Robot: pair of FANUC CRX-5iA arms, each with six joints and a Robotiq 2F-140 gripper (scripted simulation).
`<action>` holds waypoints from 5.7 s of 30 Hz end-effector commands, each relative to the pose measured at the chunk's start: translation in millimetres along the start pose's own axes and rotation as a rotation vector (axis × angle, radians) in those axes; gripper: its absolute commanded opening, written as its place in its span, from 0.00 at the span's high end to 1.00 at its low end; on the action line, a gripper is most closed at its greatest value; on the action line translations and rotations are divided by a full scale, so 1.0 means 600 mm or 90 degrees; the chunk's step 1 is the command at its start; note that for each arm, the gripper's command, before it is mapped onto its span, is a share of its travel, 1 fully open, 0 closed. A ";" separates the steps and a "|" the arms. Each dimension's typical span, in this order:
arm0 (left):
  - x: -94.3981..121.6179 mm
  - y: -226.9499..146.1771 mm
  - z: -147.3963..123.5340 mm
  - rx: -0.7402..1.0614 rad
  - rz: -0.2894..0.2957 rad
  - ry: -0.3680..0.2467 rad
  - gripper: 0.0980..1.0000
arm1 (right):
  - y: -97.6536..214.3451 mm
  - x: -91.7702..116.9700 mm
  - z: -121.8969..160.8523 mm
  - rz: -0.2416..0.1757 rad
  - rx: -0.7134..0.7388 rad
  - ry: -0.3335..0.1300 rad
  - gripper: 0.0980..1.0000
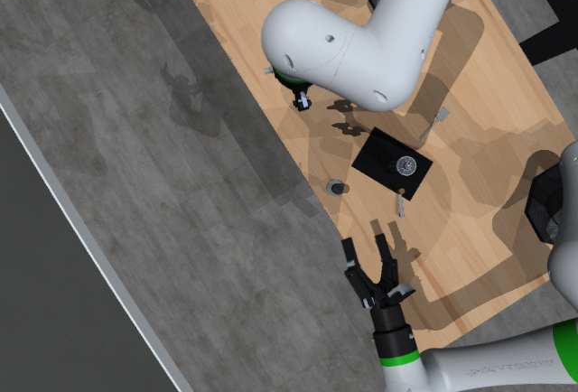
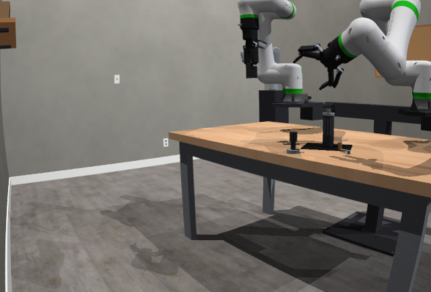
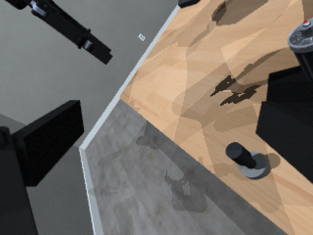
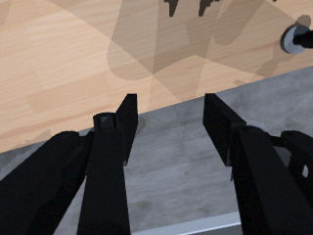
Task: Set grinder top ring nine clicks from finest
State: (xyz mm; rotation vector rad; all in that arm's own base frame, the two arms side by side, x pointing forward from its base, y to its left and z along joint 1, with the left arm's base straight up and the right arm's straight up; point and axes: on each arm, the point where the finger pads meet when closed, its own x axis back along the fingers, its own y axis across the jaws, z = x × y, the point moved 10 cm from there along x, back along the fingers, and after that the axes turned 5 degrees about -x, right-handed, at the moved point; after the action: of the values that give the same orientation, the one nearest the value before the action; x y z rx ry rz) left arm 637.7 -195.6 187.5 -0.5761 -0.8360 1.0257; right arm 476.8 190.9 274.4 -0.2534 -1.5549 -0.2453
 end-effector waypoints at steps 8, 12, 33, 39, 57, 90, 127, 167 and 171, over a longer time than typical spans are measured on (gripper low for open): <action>0.001 -0.002 0.001 -0.001 0.000 0.000 0.00 | 0.000 0.001 0.000 -0.001 0.000 -0.001 0.62; 0.001 -0.002 0.001 -0.001 0.000 0.000 0.00 | 0.000 0.001 0.000 -0.001 0.000 -0.001 0.62; -0.143 0.034 0.136 -0.173 -0.334 -0.102 0.00 | -0.013 0.003 -0.011 -0.001 0.012 -0.001 0.00; -0.216 0.057 0.197 -0.246 -0.475 -0.146 0.00 | -0.029 0.005 -0.023 -0.001 0.027 -0.001 0.00; -0.377 0.127 0.316 -0.379 -0.749 -0.224 0.00 | -0.147 0.018 -0.099 -0.001 0.129 0.000 0.00; -0.414 0.191 0.280 -0.390 -0.768 -0.232 0.00 | -0.497 0.053 -0.195 -0.002 0.397 0.000 0.00; -0.435 0.238 0.244 -0.390 -0.768 -0.232 0.00 | -0.896 0.092 -0.118 -0.003 0.698 -0.001 0.00; -0.435 0.238 0.244 -0.390 -0.768 -0.232 0.00 | -1.229 0.135 0.162 -0.003 1.024 -0.003 0.00; -0.435 0.238 0.244 -0.390 -0.768 -0.232 0.00 | -1.243 0.137 0.182 -0.002 1.042 -0.003 0.00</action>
State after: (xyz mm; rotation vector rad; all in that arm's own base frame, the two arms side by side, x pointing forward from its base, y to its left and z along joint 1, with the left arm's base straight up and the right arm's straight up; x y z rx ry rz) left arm 375.5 -366.2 76.8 -0.2719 -1.5533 -0.2724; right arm 157.3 -475.9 358.0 0.9918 -1.3258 0.9903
